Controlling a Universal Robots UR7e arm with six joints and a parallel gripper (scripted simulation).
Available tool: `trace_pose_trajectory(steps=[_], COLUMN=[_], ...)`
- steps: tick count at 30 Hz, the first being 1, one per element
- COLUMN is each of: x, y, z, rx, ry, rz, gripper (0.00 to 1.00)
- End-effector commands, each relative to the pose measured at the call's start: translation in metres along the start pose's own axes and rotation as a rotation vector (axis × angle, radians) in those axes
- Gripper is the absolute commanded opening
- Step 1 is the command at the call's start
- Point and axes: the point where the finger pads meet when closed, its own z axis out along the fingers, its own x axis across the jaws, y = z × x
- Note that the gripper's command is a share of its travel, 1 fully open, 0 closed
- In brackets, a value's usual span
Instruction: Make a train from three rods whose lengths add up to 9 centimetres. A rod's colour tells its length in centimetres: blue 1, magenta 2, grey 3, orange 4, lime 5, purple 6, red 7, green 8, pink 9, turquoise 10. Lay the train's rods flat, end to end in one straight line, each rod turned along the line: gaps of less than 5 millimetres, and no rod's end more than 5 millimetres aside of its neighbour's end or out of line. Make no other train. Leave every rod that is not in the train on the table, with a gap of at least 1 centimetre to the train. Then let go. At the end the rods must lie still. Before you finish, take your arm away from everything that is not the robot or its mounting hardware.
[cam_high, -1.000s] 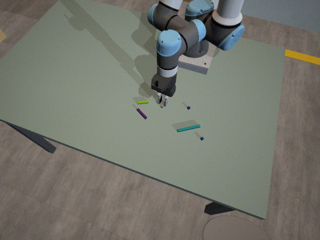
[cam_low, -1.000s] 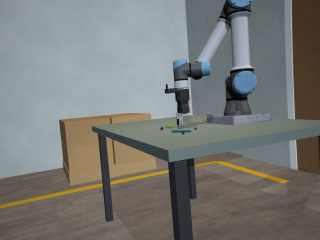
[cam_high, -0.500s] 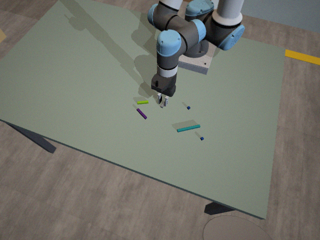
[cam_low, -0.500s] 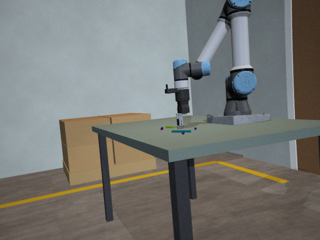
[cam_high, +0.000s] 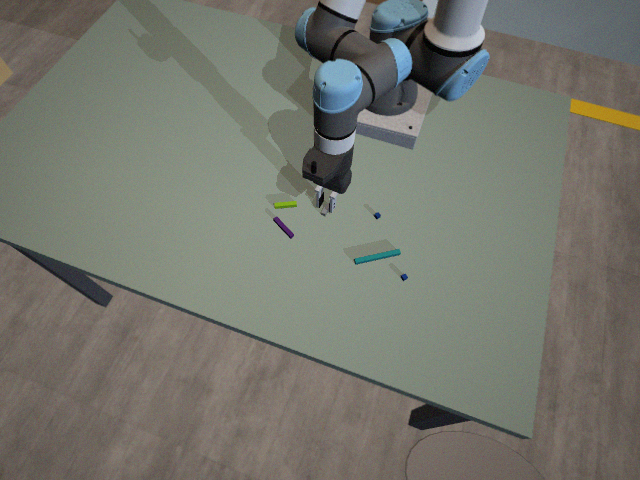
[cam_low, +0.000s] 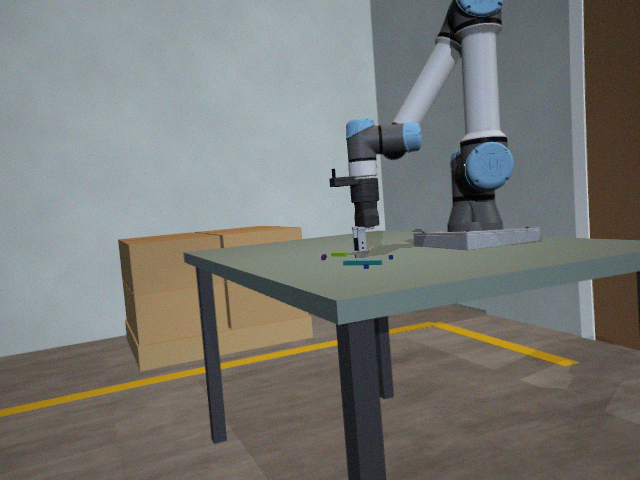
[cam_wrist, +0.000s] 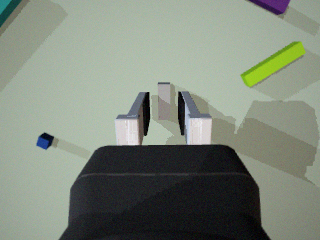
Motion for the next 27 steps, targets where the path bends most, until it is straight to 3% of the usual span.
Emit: trace_pose_trajectory(steps=[1, 27], x=[0.001, 0.0], y=[0.0, 0.002], z=[0.0, 0.013], rx=[0.001, -0.003], ry=[0.001, 0.0], rz=[0.002, 0.002], gripper=[0.54, 0.54])
